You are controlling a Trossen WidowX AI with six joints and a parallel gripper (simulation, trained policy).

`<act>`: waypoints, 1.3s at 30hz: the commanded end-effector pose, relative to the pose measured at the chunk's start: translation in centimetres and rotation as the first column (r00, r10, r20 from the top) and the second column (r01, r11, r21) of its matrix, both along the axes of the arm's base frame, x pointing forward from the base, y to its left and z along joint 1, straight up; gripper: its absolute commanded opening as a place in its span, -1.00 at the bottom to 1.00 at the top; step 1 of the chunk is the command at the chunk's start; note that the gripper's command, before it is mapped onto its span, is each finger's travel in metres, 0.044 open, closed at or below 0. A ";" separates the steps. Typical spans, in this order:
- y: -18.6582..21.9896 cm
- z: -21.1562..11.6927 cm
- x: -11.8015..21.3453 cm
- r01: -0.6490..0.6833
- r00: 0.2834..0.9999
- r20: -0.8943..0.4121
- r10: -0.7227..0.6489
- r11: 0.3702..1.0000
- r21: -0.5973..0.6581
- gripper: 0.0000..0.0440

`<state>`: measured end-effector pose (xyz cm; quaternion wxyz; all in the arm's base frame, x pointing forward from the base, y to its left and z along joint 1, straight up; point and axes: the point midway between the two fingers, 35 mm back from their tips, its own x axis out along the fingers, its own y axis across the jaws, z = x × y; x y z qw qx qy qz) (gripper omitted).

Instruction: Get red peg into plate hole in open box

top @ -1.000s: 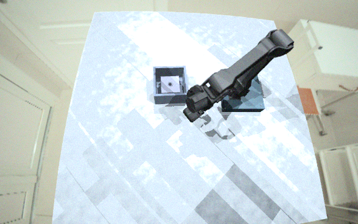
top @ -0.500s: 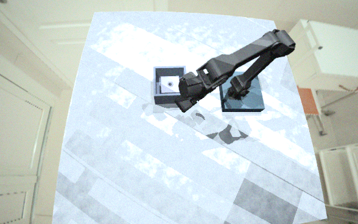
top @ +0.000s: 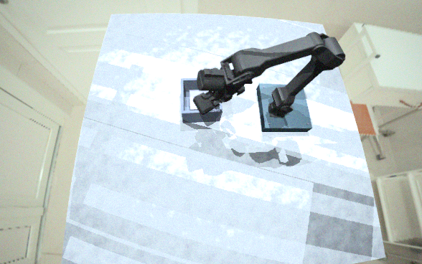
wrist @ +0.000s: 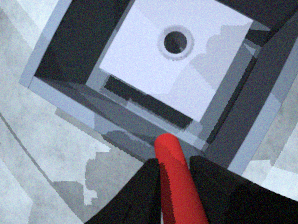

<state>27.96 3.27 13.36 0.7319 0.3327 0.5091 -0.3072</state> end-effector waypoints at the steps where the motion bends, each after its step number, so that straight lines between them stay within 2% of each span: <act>1: -1.0 0.3 0.9 0.017 1.000 0.010 -0.017 1.000 -0.002 -1.00; 15: -4.7 -1.1 3.3 0.086 0.996 -0.009 -0.086 0.996 0.014 -0.97; 26: -5.9 -3.8 4.4 0.099 0.993 -0.067 -0.097 0.995 0.033 -0.94; 28: -6.1 -4.5 4.5 0.095 0.992 -0.082 -0.092 0.995 0.031 -0.85; 33: -6.5 -5.7 4.7 0.074 0.990 -0.120 -0.071 0.997 0.022 -0.35; 37: -6.8 -6.0 5.2 0.068 0.989 -0.133 -0.066 0.998 0.017 -0.32; 39: -7.1 -5.8 5.8 0.064 0.990 -0.125 -0.062 0.998 0.014 -0.21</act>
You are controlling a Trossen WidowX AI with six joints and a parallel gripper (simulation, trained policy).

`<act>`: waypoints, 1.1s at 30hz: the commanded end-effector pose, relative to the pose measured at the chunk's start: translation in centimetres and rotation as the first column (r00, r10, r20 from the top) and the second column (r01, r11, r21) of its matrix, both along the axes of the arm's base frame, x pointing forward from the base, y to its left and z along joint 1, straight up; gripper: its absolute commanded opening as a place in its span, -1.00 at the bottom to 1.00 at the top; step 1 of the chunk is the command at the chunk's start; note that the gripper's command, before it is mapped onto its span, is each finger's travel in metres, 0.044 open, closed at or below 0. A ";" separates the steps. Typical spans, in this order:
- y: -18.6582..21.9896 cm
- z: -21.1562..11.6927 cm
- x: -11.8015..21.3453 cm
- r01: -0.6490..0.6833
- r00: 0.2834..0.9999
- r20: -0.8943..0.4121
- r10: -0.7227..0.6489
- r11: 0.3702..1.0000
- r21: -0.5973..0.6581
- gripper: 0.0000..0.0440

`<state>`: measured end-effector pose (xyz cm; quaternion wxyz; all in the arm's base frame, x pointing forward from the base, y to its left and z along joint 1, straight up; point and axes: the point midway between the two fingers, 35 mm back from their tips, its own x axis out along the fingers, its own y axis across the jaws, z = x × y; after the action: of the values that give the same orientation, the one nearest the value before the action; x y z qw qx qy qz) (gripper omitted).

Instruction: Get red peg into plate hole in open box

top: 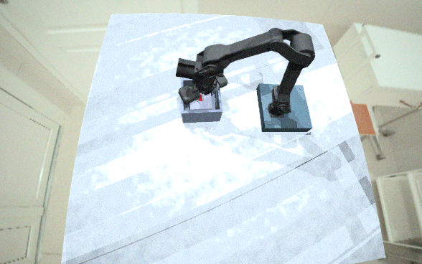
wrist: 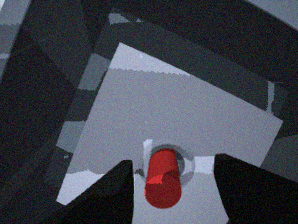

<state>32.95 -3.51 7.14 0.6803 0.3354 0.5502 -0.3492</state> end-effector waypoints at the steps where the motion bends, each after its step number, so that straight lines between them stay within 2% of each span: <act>1: -0.4 0.4 1.1 -0.008 1.000 0.017 0.008 1.000 -0.004 -0.17; 3: -0.6 0.5 1.6 -0.013 1.000 0.021 0.013 1.000 -0.004 -0.11; 5: -0.9 0.5 2.1 -0.018 1.000 0.025 0.018 1.000 -0.005 0.05; 13: -2.4 1.0 4.3 -0.020 0.998 0.054 0.021 1.000 -0.023 0.97; 26: -5.5 3.2 7.6 0.019 0.984 0.180 -0.003 0.996 -0.082 1.00; 33: -5.5 3.2 7.7 0.019 0.983 0.182 -0.004 0.996 -0.083 1.00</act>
<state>35.66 -6.01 8.15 0.6851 0.3040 0.5725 -0.3323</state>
